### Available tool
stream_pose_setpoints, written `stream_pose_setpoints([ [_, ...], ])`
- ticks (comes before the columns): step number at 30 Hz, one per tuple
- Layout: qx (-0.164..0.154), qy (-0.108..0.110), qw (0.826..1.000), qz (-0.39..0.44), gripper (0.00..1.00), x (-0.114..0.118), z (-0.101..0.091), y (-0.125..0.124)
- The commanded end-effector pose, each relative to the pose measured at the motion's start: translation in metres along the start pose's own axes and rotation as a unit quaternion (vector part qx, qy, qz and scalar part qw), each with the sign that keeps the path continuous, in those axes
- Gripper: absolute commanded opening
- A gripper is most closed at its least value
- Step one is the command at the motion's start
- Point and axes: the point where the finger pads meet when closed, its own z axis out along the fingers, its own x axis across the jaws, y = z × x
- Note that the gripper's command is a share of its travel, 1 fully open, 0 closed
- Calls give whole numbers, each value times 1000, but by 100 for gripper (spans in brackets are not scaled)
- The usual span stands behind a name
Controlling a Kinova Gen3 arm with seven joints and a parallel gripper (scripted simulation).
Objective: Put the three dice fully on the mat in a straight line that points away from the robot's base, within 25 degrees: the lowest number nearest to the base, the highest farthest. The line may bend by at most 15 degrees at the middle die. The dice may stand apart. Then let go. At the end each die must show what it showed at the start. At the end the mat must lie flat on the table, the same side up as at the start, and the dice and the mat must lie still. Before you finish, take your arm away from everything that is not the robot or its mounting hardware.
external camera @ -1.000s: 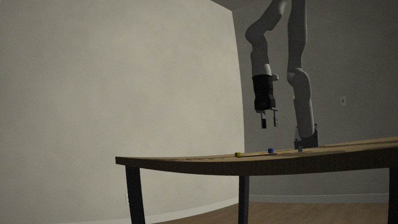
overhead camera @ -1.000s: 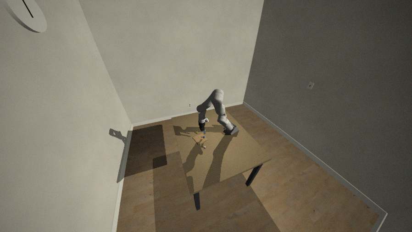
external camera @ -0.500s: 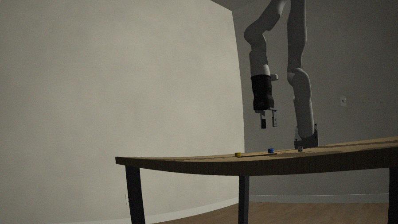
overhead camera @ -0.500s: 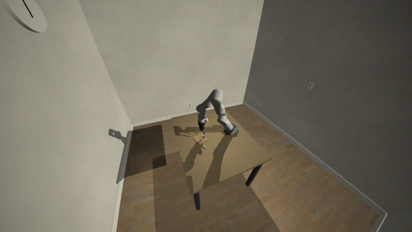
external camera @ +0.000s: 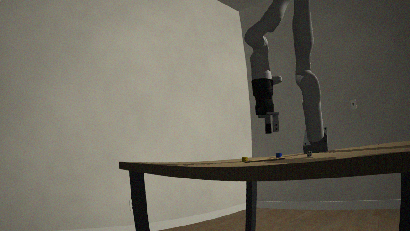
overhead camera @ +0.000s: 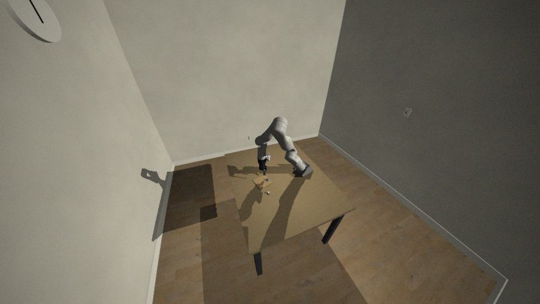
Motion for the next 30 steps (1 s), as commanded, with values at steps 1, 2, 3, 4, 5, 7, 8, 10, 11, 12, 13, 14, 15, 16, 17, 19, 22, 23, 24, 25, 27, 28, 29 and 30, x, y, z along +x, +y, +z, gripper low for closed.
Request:
stream_pose_setpoints([
  [1,3,-1,999,49,100,-6,2,6],
  [2,3,-1,998,70,100,-8,3,9],
  [3,3,-1,996,91,100,-9,3,11],
  [4,3,-1,994,113,100,-10,4,14],
  [5,3,-1,991,135,100,-12,4,16],
  [7,3,-1,984,180,100,-15,5,22],
  [8,3,-1,984,180,100,-15,5,22],
  [10,2,-1,979,202,100,-17,6,24],
  [11,2,-1,974,225,100,-18,6,27],
  [12,2,-1,969,247,100,-20,7,30],
  [13,2,-1,963,269,100,-22,7,33],
  [14,2,-1,957,290,100,-24,8,35],
  [15,2,-1,950,312,100,-26,8,38],
  [16,2,-1,943,332,100,-28,9,41],
  [17,2,-1,936,353,100,-30,9,43],
  [19,2,-1,920,391,100,-35,11,49],
  [22,1,-2,896,444,100,-41,12,56],
  [23,1,-2,888,461,100,-43,13,58],
  [24,1,-2,879,476,100,-45,13,60],
  [25,1,-2,879,476,100,-45,13,60],
  [27,1,-2,871,490,100,-47,14,62],
  [28,1,-2,864,504,100,-49,14,64],
  [29,1,-2,856,517,100,-51,14,66],
  [30,1,-2,849,529,100,-53,15,68],
])
